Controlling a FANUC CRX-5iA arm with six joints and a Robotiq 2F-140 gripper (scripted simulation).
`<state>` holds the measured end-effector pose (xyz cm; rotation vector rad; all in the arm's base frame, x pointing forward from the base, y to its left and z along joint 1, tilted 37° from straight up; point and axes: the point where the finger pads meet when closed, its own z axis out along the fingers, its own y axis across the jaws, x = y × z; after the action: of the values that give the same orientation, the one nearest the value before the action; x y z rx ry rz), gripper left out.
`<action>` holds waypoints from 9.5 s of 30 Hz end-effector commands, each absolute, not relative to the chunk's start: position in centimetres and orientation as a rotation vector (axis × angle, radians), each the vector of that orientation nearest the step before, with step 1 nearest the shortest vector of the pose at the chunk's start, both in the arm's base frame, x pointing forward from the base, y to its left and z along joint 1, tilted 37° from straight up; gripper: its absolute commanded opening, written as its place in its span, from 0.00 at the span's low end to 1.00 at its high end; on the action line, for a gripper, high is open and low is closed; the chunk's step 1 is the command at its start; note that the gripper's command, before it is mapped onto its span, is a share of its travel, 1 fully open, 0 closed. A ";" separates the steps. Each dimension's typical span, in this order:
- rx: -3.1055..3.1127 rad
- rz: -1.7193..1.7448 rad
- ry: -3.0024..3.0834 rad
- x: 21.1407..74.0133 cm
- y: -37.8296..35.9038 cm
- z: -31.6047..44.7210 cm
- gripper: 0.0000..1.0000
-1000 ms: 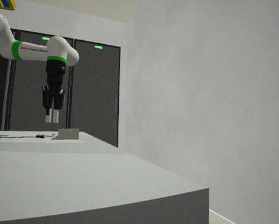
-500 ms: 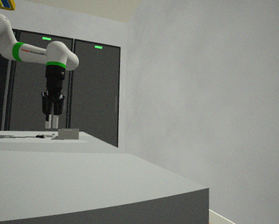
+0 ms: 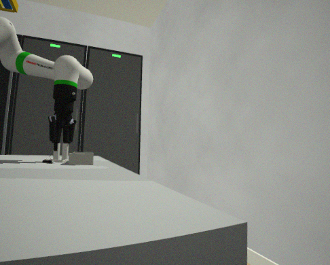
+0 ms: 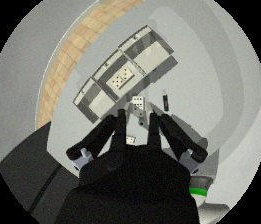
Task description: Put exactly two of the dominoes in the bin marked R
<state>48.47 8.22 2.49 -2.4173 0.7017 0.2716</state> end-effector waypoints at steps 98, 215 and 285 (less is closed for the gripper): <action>-2.263 0.418 1.168 54.6 4.7 6.1 0.13; -1.963 0.605 1.722 56.6 4.6 5.9 0.19; -1.963 0.605 1.722 57.0 -2.9 15.9 1.00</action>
<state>56.95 -2.93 15.92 -1.9629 1.7218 0.6054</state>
